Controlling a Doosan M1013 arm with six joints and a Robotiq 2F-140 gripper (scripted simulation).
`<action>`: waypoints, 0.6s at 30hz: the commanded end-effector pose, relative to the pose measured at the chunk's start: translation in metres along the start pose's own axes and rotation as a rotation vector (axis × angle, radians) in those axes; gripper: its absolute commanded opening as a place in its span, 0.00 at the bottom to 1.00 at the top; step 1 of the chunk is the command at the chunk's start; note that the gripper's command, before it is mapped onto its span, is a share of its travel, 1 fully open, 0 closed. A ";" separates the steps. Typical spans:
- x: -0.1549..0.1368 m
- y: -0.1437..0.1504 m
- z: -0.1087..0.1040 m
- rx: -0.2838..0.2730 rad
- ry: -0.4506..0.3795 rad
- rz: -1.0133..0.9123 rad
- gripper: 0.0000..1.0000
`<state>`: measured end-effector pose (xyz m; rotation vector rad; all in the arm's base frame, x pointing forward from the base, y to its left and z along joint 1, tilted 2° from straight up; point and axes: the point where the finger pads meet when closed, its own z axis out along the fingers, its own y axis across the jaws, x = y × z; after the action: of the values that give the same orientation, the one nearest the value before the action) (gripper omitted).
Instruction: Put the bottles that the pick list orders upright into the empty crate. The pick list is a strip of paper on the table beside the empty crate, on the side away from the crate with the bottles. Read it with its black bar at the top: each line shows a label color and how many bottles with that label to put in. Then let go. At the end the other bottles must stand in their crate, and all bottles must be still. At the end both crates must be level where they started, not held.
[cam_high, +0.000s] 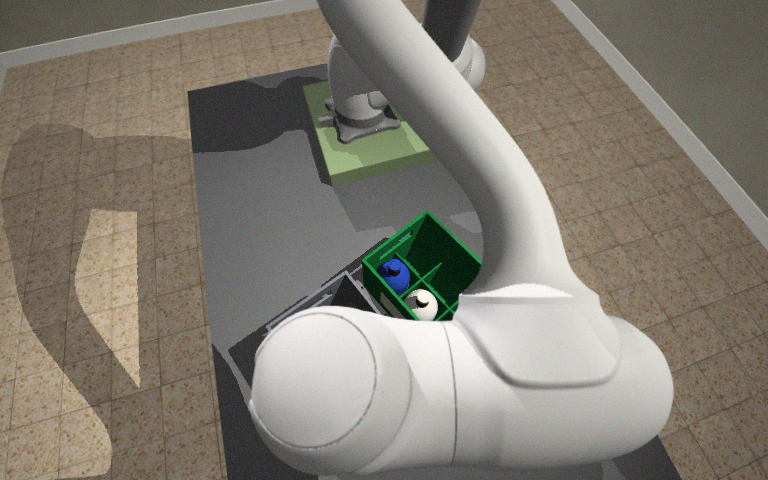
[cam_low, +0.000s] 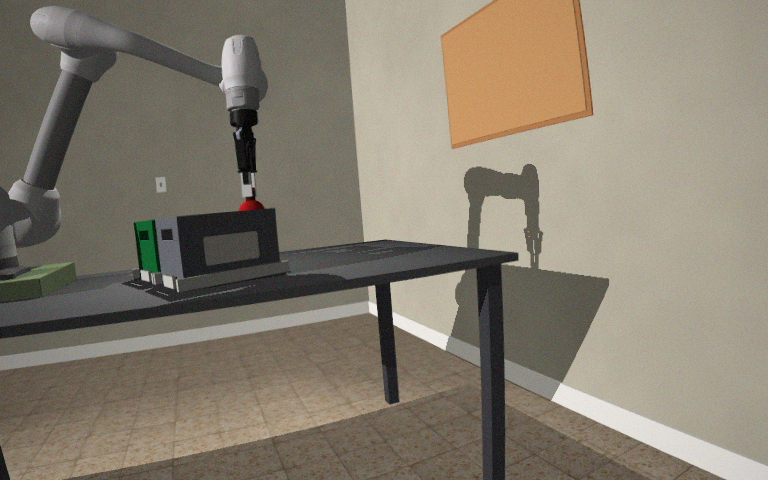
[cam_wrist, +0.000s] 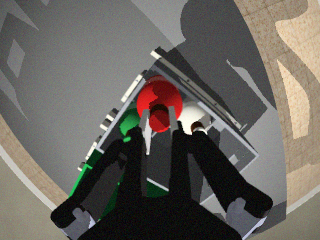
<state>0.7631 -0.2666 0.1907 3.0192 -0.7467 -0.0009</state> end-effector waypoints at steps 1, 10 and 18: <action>0.000 0.000 -0.004 0.000 0.000 0.000 0.00; 0.000 0.000 -0.016 0.000 0.000 0.000 0.00; 0.000 0.000 -0.029 0.000 0.000 0.000 0.00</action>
<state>0.7633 -0.2658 0.2174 3.0192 -0.7467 -0.0009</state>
